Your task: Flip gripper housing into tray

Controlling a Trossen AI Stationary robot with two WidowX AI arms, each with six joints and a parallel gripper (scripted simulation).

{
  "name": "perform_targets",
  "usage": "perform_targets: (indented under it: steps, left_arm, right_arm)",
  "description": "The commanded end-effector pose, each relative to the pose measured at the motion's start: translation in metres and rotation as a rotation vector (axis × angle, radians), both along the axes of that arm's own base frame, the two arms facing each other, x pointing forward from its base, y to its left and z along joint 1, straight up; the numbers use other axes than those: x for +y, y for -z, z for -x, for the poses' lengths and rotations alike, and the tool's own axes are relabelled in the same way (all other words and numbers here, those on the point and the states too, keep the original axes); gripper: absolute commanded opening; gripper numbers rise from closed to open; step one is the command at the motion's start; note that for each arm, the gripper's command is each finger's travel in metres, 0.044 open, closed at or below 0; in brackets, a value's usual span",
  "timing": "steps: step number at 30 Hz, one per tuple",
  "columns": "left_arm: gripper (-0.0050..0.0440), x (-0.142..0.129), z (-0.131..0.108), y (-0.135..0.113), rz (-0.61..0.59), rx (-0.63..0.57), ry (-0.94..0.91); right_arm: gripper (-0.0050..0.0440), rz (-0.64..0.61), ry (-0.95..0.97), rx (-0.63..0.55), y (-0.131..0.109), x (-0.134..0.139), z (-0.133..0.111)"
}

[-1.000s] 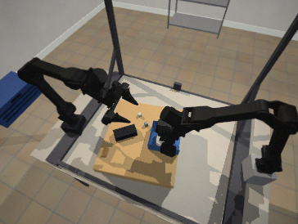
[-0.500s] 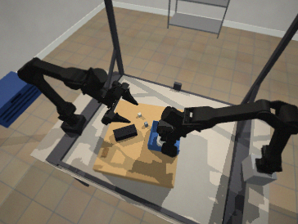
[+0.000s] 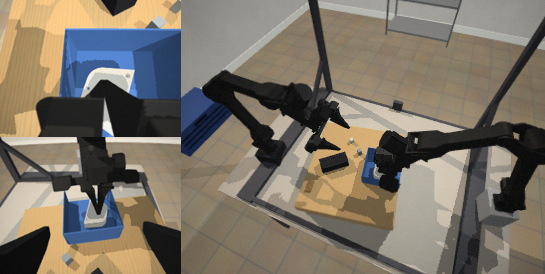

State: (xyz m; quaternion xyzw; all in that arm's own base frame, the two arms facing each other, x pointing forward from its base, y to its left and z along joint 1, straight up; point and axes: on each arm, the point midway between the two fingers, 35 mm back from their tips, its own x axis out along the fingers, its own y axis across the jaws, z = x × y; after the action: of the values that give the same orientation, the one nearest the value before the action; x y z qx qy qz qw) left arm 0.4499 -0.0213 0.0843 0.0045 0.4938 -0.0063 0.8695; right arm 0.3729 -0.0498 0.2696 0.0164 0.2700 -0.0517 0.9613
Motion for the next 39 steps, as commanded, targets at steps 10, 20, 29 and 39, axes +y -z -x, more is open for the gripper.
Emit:
perform_targets:
  steps: [10,20,29,39]
  left_arm:
    - [0.0,-0.0004,0.0043,-0.0062,0.003,-0.014,0.004]
    - [0.0,-0.0001,0.0019,-0.0075,0.003,-0.014,0.004]
    - [0.0,0.0001,0.0008,-0.0093,0.003,-0.014,0.004]
    - [0.0,-0.0001,0.0037,-0.01,0.003,-0.014,0.004]
  right_arm:
    - [0.0436,0.007,0.002,-0.025,-0.0106,-0.0005,0.0013]
    - [0.0436,0.007,0.002,-0.025,-0.0106,-0.0005,0.0013]
    - [0.0436,0.007,0.002,-0.025,-0.0106,-0.0005,0.0013]
    - [0.0436,0.007,0.002,-0.025,-0.0106,-0.0005,0.0013]
